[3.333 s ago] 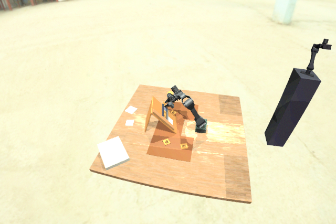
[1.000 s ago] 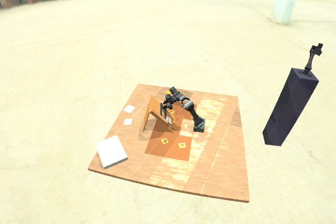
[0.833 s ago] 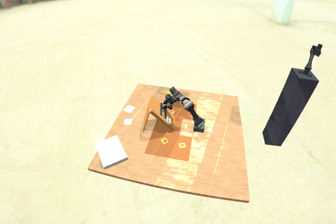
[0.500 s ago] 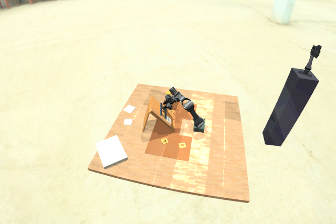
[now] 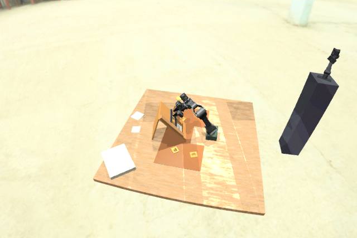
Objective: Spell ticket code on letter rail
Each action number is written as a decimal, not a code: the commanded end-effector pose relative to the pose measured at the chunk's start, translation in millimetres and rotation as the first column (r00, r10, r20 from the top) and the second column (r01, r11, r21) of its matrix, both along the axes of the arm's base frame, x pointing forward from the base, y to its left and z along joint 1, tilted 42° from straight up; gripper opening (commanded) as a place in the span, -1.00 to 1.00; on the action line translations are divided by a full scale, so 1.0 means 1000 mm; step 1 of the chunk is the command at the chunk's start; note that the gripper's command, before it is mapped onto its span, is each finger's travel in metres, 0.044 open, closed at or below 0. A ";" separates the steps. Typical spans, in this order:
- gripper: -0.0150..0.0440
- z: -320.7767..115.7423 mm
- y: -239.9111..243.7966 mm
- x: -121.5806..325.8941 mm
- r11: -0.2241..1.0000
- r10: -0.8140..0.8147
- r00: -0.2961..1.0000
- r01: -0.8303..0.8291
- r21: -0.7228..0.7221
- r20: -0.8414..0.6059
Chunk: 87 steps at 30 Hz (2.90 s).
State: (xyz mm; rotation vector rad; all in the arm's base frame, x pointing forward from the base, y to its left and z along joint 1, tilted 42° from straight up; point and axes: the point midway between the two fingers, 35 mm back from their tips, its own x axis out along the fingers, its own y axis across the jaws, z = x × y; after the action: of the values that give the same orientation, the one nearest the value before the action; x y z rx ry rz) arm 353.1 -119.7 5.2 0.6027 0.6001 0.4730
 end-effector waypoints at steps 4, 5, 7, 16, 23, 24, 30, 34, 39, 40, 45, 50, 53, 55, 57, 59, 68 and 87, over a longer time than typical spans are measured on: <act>-0.49 0.003 0.004 -0.002 1.000 -0.002 1.000 0.002 0.000 -0.002; -0.49 0.004 0.004 -0.002 1.000 -0.002 1.000 0.002 0.000 -0.002; -0.49 0.004 0.005 -0.003 1.000 -0.002 1.000 0.002 0.000 -0.002; -0.14 0.004 0.004 -0.002 1.000 0.000 1.000 0.000 0.000 0.000; 0.49 0.005 0.002 -0.005 1.000 -0.002 1.000 0.002 -0.001 -0.002; 0.51 0.006 0.001 -0.006 1.000 -0.002 1.000 0.002 -0.001 -0.002; 0.51 0.008 -0.002 -0.009 1.000 -0.002 1.000 0.002 -0.001 -0.003; 0.51 0.011 -0.005 -0.012 1.000 -0.002 1.000 0.002 -0.001 -0.003; 0.51 0.012 -0.006 -0.013 1.000 -0.002 1.000 0.002 -0.001 -0.003; 0.51 0.011 -0.006 -0.014 1.000 -0.002 1.000 0.002 -0.001 -0.003; 0.51 0.010 -0.008 -0.018 1.000 -0.002 1.000 0.002 -0.001 -0.003; 0.51 0.010 -0.009 -0.021 1.000 -0.002 1.000 0.002 -0.002 -0.004; 0.51 0.011 -0.010 -0.023 1.000 -0.002 1.000 0.002 -0.002 -0.004; 0.51 0.011 -0.011 -0.024 1.000 -0.002 1.000 0.002 -0.002 -0.004; 0.51 0.011 -0.012 -0.025 1.000 -0.002 1.000 0.002 -0.002 -0.004; 0.51 0.011 -0.012 -0.026 1.000 -0.002 1.000 0.002 -0.002 -0.004; 0.51 0.013 -0.015 -0.031 1.000 -0.002 1.000 0.002 -0.002 -0.004; 0.51 0.017 -0.020 -0.036 1.000 -0.002 1.000 0.002 -0.002 -0.005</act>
State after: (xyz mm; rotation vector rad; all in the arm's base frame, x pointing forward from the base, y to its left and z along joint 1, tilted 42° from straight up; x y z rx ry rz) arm 316.8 -138.3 19.6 0.6078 0.6097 0.4666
